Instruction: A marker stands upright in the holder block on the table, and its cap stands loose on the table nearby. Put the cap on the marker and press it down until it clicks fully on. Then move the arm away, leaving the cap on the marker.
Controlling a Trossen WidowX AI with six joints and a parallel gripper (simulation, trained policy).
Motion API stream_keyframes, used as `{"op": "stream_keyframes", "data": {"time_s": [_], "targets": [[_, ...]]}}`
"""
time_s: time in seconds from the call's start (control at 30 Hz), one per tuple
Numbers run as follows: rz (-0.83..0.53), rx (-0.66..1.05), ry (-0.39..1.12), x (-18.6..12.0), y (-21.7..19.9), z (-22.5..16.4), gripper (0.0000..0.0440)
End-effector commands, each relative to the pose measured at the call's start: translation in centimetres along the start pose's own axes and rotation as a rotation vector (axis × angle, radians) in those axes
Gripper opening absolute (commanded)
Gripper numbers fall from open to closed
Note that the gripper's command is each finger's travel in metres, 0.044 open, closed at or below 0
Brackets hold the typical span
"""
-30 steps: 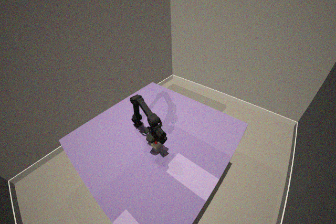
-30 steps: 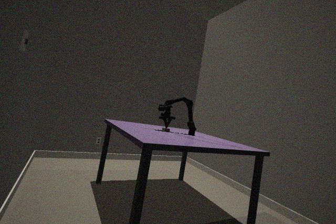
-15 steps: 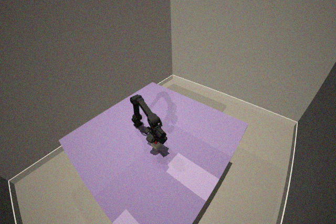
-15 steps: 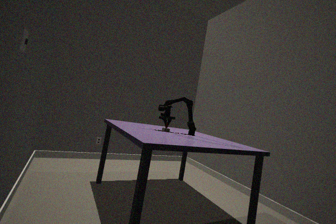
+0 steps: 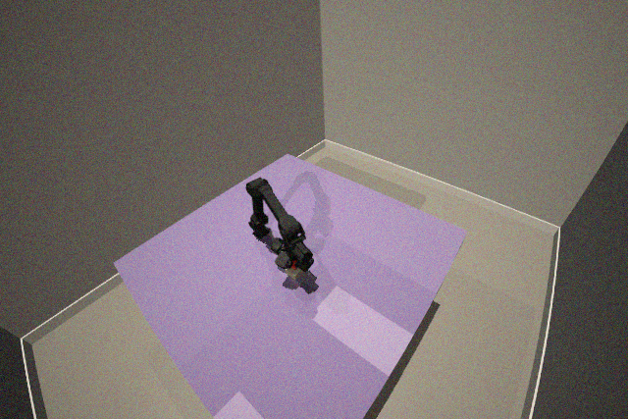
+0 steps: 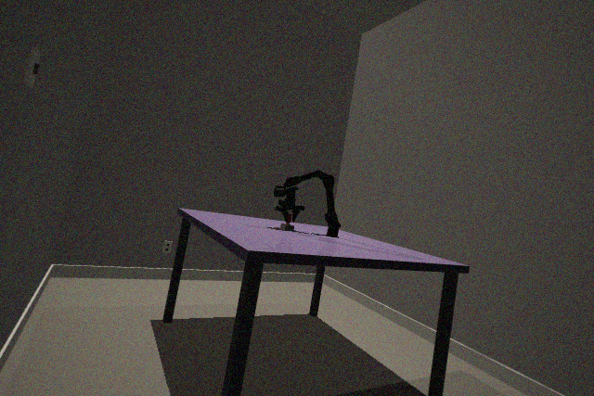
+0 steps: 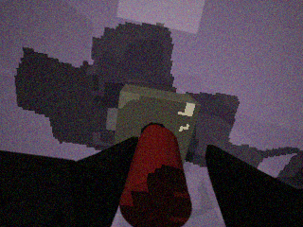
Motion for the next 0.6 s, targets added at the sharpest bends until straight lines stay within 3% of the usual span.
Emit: {"op": "stream_keyframes", "data": {"time_s": [0.0,0.17,0.57], "targets": [[-0.044,0.000,0.031,0.8,-1.1,-0.7,0.0314],[-0.017,0.008,0.016,0.4,-1.0,-0.6,0.0440],[0.084,0.031,-0.055,-3.5,-0.5,-0.1,0.0440]]}}
Point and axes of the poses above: the point midway between the two fingers, 35 mm back from their tips, its own x axis out along the fingers, its own y axis across the jaws, z = x × y, the point moved 1 cm from there along -x, back along the fingers, and after that the axes turned 13 degrees about -x, right-handed, at the moved point
